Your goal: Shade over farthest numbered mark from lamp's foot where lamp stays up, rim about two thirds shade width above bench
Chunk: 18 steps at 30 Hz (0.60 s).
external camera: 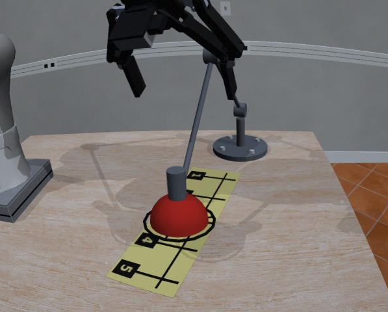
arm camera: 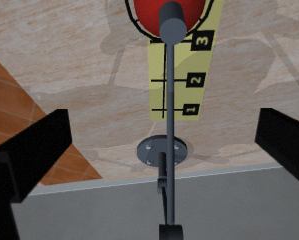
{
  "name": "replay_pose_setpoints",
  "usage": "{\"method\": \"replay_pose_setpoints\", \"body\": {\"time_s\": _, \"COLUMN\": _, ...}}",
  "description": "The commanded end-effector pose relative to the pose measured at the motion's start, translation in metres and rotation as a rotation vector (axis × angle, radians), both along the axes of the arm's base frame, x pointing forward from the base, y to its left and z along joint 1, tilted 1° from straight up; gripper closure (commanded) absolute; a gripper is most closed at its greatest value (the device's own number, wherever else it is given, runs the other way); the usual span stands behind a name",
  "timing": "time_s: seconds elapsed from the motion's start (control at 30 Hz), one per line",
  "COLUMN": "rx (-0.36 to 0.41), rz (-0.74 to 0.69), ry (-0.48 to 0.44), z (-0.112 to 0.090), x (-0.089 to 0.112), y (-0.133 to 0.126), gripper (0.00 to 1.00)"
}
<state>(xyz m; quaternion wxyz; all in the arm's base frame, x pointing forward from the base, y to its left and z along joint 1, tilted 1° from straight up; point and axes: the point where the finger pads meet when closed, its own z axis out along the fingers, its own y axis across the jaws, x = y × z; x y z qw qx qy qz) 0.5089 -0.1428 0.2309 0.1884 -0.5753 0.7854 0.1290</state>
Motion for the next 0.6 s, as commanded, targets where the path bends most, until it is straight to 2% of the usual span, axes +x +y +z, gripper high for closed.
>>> {"method": "replay_pose_setpoints", "body": {"time_s": 0.0, "rx": -0.002, "rz": -0.002, "ry": -0.006, "z": -0.0007, "x": 0.0024, "y": 0.0002, "gripper": 0.00}}
{"method": "replay_pose_setpoints", "body": {"time_s": 0.57, "rx": 0.000, "rz": -0.001, "ry": -0.002, "z": -0.0007, "x": 0.0009, "y": 0.0002, "gripper": 0.00}}
